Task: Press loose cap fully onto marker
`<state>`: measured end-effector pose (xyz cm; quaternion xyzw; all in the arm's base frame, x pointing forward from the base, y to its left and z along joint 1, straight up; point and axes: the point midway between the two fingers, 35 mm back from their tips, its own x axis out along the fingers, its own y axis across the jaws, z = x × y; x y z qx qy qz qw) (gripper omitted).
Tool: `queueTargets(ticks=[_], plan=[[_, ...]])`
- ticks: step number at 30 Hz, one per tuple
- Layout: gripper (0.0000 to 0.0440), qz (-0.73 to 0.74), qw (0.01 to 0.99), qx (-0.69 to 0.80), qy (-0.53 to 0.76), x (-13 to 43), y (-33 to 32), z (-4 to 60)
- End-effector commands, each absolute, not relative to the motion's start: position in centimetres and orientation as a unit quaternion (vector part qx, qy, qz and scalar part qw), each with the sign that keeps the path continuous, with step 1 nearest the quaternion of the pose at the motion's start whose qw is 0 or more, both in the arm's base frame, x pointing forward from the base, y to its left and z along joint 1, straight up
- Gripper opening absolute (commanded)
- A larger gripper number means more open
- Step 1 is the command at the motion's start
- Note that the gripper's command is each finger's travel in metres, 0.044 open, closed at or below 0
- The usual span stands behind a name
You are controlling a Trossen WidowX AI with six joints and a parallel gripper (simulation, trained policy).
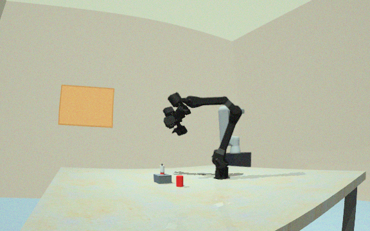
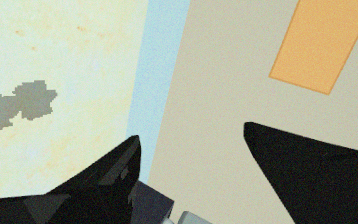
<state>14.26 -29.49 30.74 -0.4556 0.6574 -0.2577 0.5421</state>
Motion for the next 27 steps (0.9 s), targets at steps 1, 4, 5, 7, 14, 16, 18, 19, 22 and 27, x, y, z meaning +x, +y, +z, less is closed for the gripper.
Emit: queueTargets(ticks=[1, 4, 5, 7, 14, 16, 18, 19, 22, 27], plan=[[0.0315, -0.248, 0.559, -0.452, 0.65, 15.6, -29.3, 30.2], [0.0315, -0.241, 0.568, -0.45, 0.646, 16.5, -29.1, 29.9], [0.0315, -0.238, 0.571, -0.449, 0.645, 16.8, -29.0, 29.7], [0.0315, -0.233, 0.577, -0.447, 0.642, 17.3, -28.8, 29.5], [0.0315, -0.215, 0.598, -0.44, 0.634, 19.3, -28.2, 28.5], [0.0315, -0.21, 0.604, -0.438, 0.632, 19.9, -27.9, 28.2], [0.0315, -0.204, 0.609, -0.436, 0.63, 20.4, -27.7, 28.0], [0.0315, -0.202, 0.612, -0.435, 0.629, 20.7, -27.6, 27.8], [0.0315, -0.193, 0.62, -0.431, 0.626, 21.6, -27.2, 27.4], [0.0315, -0.178, 0.633, -0.425, 0.622, 23.0, -26.5, 26.6]])
